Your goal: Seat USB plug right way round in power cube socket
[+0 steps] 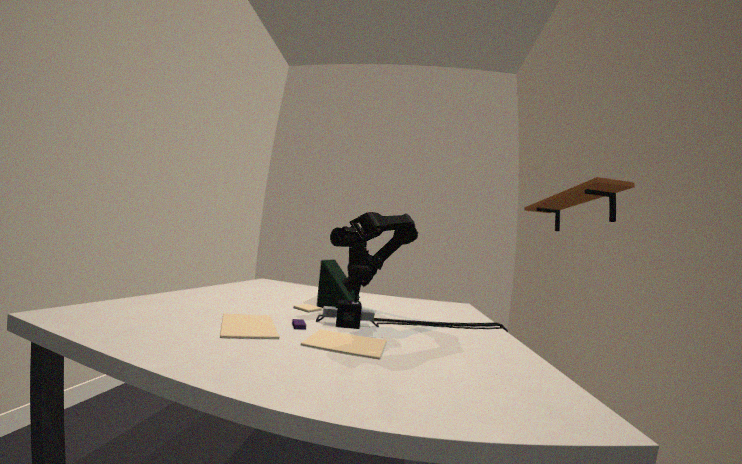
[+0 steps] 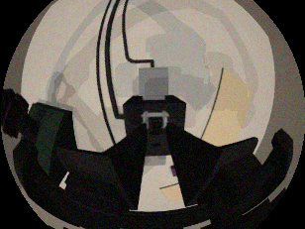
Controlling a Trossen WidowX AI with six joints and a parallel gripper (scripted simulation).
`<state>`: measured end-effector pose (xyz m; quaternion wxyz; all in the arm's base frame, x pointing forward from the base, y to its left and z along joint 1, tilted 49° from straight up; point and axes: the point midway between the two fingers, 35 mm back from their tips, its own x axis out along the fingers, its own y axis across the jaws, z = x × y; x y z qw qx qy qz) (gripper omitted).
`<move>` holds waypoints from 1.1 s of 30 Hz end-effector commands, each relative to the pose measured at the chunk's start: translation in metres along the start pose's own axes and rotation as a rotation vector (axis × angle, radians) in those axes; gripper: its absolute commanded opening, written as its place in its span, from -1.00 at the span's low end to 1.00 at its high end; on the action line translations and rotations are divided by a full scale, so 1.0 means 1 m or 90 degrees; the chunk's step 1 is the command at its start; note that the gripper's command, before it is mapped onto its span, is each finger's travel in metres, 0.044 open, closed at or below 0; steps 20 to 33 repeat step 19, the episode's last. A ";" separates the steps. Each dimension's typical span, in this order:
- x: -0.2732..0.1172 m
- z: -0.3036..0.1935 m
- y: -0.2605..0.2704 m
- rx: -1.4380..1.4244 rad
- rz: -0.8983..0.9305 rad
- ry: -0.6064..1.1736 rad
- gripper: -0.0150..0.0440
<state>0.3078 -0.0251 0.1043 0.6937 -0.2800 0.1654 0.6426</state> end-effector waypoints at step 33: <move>-0.011 0.001 0.000 0.000 0.000 0.000 -0.17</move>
